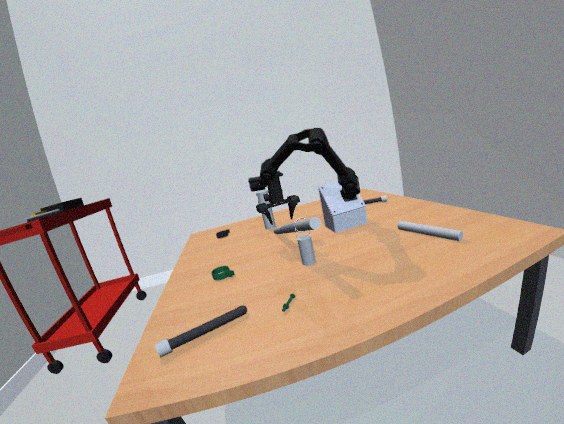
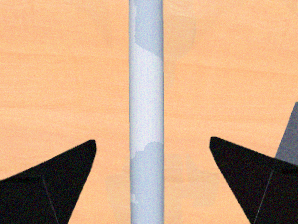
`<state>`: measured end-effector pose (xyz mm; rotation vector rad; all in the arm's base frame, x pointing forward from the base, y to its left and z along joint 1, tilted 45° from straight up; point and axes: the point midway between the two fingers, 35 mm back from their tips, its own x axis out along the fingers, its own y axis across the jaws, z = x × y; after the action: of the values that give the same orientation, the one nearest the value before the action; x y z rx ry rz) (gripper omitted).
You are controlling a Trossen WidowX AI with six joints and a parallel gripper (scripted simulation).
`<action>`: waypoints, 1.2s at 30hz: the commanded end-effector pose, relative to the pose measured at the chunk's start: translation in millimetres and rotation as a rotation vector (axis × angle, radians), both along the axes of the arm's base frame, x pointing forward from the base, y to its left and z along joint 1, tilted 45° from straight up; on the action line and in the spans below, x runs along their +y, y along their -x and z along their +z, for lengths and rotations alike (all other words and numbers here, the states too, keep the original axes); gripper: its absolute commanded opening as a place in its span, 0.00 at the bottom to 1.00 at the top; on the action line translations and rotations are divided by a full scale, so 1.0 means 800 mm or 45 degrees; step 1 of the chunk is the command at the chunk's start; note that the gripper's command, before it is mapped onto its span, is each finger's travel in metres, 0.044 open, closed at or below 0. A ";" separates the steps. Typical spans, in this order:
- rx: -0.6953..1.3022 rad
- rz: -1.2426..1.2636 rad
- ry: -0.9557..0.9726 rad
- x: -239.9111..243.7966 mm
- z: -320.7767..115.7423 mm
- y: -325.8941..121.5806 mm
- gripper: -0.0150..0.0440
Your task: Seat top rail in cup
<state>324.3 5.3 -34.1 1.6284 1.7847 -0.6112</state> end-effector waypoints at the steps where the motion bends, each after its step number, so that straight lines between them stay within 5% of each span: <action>1: 0.019 -0.002 -0.010 0.008 -0.009 0.003 1.00; 36: 0.019 -0.002 -0.015 0.052 -0.052 0.007 1.00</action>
<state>321.4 44.7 -72.1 1.6293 1.7894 -0.6069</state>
